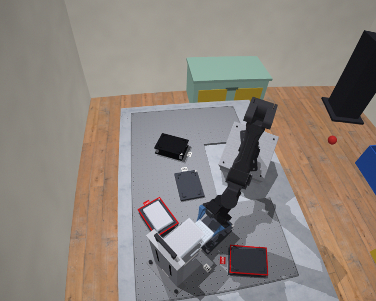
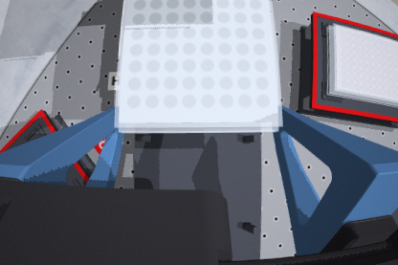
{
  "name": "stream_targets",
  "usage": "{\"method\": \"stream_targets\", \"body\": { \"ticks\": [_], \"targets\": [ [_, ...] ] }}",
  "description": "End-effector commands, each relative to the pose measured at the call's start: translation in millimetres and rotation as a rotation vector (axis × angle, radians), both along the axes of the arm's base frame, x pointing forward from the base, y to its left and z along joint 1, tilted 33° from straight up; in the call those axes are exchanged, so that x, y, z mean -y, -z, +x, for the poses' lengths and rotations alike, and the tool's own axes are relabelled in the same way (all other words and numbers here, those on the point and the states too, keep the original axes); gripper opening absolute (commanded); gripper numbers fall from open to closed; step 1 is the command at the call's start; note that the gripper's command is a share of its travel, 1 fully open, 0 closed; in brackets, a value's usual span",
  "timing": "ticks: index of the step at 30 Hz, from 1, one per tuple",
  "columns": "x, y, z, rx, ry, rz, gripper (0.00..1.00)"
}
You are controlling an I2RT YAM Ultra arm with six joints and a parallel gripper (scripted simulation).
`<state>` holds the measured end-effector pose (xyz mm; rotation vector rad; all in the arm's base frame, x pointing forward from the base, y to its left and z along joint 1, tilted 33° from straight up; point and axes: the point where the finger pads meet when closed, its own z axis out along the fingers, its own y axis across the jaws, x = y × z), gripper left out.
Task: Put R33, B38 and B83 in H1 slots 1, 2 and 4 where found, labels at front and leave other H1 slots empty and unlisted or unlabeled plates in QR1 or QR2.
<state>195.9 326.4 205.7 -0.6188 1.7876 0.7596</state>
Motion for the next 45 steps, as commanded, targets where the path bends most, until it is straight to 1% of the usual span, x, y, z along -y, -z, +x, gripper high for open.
{"method": "stream_targets", "body": {
  "ticks": [1, 8, 9, 10, 12, 23, 25, 26, 27, 28, 40, 42, 43, 44, 45],
  "targets": [
    [5, -8.9, -4.9, 0.014, 0.007, 0.04, 0.86],
    [9, -5.4, -9.2, 0.014, 0.006, 0.04, 0.86],
    [7, -12.7, -9.2, 0.021, 0.006, 0.054, 0.86],
    [10, -4.0, -10.9, 0.014, 0.006, 0.039, 0.86],
    [12, -1.0, -12.8, 0.012, 0.006, 0.033, 0.86],
    [20, 5.8, -22.1, 0.012, 0.007, 0.038, 0.86],
    [20, 5.8, -22.1, 0.012, 0.007, 0.038, 0.86],
    [18, -1.9, -22.2, 0.019, 0.006, 0.053, 0.86],
    [21, 7.2, -23.9, 0.012, 0.006, 0.038, 0.86],
    [22, 9.2, -24.8, 0.01, 0.006, 0.033, 0.86],
    [32, 20.4, -35.3, 0.006, 0.007, 0.021, 0.86],
    [32, 20.4, -35.3, 0.006, 0.007, 0.021, 0.86],
    [28, 5.4, -34.9, 0.019, 0.006, 0.059, 0.86],
    [32, 17.5, -36.7, 0.012, 0.006, 0.039, 0.86],
    [33, 19.1, -37.6, 0.01, 0.007, 0.036, 0.86]
  ]
}}
